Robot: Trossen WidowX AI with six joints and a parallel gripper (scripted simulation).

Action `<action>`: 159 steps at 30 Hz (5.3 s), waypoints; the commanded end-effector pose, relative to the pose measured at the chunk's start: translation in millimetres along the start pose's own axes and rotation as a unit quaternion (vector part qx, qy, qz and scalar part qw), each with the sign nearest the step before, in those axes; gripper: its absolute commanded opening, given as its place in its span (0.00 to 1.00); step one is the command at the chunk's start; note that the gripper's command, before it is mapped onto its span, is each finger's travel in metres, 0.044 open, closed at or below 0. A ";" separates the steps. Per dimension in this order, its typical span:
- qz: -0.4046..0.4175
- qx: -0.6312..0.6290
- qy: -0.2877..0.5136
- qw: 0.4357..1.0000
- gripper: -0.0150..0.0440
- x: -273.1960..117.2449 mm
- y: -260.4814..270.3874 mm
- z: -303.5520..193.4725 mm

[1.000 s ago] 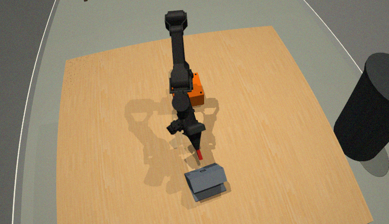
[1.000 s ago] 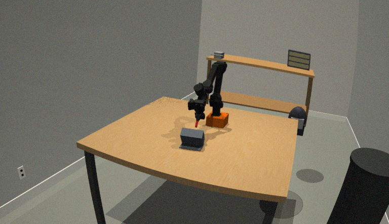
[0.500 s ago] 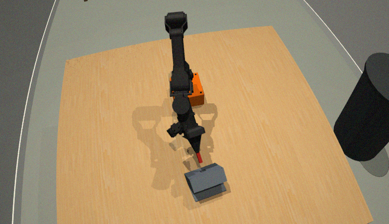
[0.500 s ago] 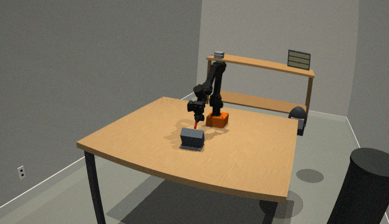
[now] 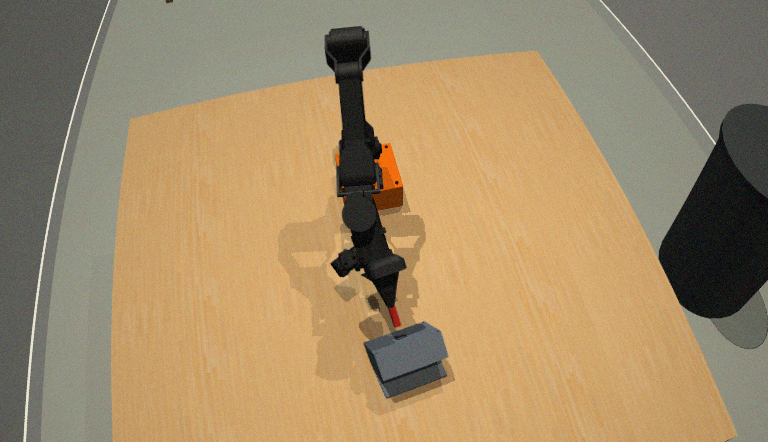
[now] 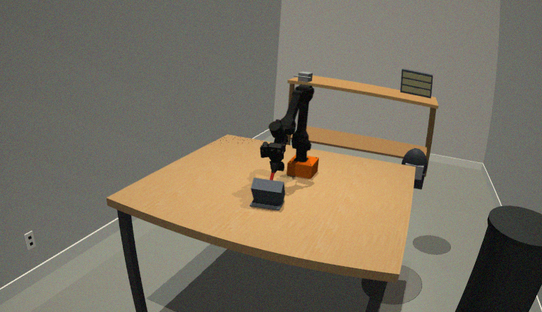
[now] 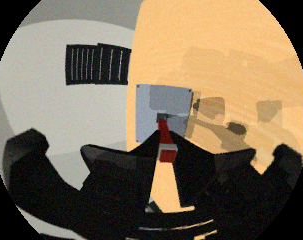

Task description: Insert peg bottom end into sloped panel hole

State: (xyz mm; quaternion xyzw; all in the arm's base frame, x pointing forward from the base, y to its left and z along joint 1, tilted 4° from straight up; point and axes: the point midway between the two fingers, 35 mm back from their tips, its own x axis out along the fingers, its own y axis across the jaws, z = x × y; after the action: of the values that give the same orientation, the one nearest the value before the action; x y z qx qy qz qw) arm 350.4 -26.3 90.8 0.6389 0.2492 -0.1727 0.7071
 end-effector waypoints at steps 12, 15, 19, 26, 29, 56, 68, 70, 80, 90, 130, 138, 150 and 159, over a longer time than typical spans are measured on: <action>0.000 0.001 0.000 1.000 0.25 13.2 -0.8 -0.1; 0.000 0.000 0.000 1.000 0.25 12.0 -0.5 -0.2; 0.000 0.000 0.000 1.000 0.25 12.0 -0.5 -0.2; 0.000 0.000 0.000 1.000 0.25 12.0 -0.6 -0.2; 0.000 0.000 0.000 1.000 0.25 12.5 -1.5 -0.1; 0.000 0.000 0.000 1.000 0.25 26.7 -4.1 0.3; 0.001 0.000 0.000 1.000 0.25 34.9 -4.1 0.8; 0.001 0.000 0.000 1.000 0.25 36.3 -4.1 0.8; 0.001 0.000 0.000 1.000 0.25 43.1 -4.1 0.8; 0.001 0.000 0.000 1.000 0.25 48.4 -4.1 0.8; 0.002 -0.002 0.001 1.000 1.00 37.0 -0.6 1.4; 0.002 -0.001 0.001 1.000 1.00 29.4 0.7 2.1; 0.001 -0.001 0.001 1.000 1.00 18.0 2.5 3.2; 0.000 -0.001 0.000 1.000 1.00 9.5 3.6 3.9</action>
State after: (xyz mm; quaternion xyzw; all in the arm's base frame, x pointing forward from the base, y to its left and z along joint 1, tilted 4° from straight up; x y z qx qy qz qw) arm 363.6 -29.1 86.4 0.6394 0.2477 -0.1735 0.7069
